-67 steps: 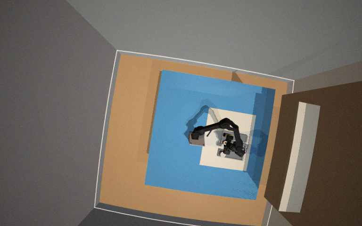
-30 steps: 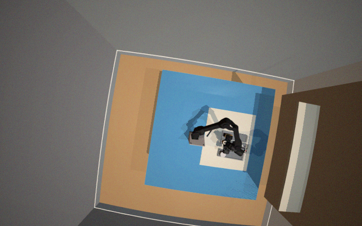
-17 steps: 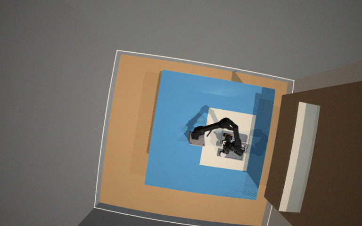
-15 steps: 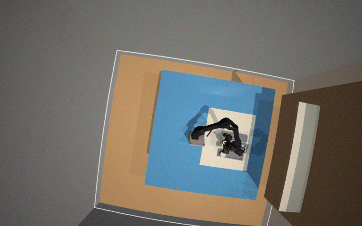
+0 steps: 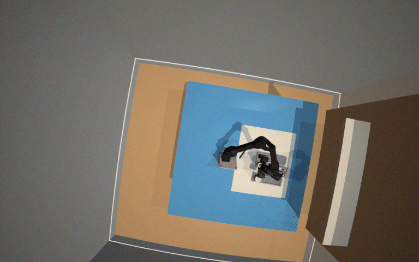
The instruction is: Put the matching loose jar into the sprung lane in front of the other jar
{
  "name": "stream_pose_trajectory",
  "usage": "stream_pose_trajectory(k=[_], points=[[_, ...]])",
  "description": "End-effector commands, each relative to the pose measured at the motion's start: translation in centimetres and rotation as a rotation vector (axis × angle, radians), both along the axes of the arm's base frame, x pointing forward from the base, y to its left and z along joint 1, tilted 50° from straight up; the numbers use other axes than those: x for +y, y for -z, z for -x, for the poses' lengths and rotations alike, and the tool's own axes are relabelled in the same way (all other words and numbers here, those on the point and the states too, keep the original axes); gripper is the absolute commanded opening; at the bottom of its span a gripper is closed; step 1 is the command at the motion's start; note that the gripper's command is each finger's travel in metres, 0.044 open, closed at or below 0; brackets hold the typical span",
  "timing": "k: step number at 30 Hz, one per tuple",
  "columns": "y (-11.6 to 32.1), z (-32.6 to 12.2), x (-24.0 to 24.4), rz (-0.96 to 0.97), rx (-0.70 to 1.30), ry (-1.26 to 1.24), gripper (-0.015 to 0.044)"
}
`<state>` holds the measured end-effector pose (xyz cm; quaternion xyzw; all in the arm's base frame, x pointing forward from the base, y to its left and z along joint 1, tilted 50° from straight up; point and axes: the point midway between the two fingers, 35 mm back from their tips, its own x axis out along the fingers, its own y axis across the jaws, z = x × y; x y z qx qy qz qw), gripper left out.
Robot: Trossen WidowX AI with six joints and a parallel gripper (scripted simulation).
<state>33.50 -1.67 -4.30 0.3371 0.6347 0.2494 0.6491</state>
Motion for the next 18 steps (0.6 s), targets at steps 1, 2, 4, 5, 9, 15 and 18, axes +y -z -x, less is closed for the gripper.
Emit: stream_pose_trajectory(k=[1,2,4,5,9,15,18], points=[[-0.09,-0.14,0.05,-0.005,-0.011,0.002,0.0],[-0.09,-0.12,0.05,-0.005,-0.011,0.002,0.0],[-0.09,-0.09,0.05,-0.005,-0.011,0.002,0.0],[-0.09,-0.07,0.06,-0.005,-0.011,0.002,0.0],[-0.09,-0.01,0.06,-0.005,-0.011,0.002,0.0],[-0.06,0.16,0.06,-0.005,-0.011,0.002,0.0],[0.01,0.39,0.04,-0.005,-0.011,0.002,0.0]])
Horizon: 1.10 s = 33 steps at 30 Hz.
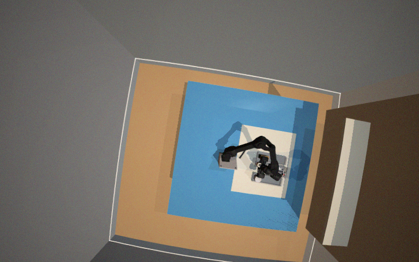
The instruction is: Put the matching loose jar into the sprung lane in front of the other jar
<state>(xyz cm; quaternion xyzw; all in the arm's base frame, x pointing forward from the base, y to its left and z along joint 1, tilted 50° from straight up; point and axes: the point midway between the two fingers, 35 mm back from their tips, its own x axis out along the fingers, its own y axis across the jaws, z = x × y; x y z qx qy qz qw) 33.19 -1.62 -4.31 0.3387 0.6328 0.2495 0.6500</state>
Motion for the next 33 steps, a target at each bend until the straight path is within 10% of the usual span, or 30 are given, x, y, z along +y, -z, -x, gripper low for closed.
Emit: stream_pose_trajectory(k=[1,11,22,33], points=[[0.0,0.1,0.0,-0.002,-0.008,-0.001,0.0],[0.0,0.1,0.0,-0.002,-0.008,-0.001,0.0],[0.0,0.1,0.0,-0.002,-0.008,-0.001,0.0289],[-1.3,0.2,-1.5,-0.001,-0.008,-0.001,0.0293]])
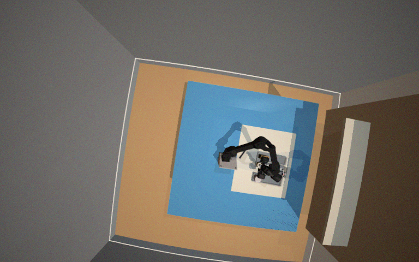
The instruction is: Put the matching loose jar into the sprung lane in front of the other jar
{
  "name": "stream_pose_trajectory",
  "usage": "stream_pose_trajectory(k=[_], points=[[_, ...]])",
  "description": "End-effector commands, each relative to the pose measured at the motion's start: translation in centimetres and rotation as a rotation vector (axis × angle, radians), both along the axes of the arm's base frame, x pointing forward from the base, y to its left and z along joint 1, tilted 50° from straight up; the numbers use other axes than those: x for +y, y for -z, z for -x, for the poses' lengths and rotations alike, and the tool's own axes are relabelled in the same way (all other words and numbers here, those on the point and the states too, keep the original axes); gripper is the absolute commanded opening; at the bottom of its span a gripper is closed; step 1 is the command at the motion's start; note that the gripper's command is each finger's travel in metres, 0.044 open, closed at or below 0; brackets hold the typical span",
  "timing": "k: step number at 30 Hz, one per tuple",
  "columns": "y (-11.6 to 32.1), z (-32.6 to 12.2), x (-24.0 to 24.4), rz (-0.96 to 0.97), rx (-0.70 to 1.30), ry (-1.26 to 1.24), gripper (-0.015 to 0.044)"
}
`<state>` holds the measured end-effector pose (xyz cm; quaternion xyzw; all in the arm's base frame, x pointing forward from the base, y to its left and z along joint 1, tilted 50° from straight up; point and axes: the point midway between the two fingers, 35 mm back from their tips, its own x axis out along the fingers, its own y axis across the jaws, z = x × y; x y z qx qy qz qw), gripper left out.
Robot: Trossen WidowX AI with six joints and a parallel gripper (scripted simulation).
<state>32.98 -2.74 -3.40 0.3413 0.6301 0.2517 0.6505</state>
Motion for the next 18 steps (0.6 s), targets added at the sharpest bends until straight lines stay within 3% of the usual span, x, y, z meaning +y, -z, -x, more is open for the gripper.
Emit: stream_pose_trajectory(k=[1,18], points=[[-0.4,0.0,-0.4,0.006,-0.004,-0.004,0.0293],[-0.4,4.8,-0.1,0.007,-0.001,-0.004,0.0293]])
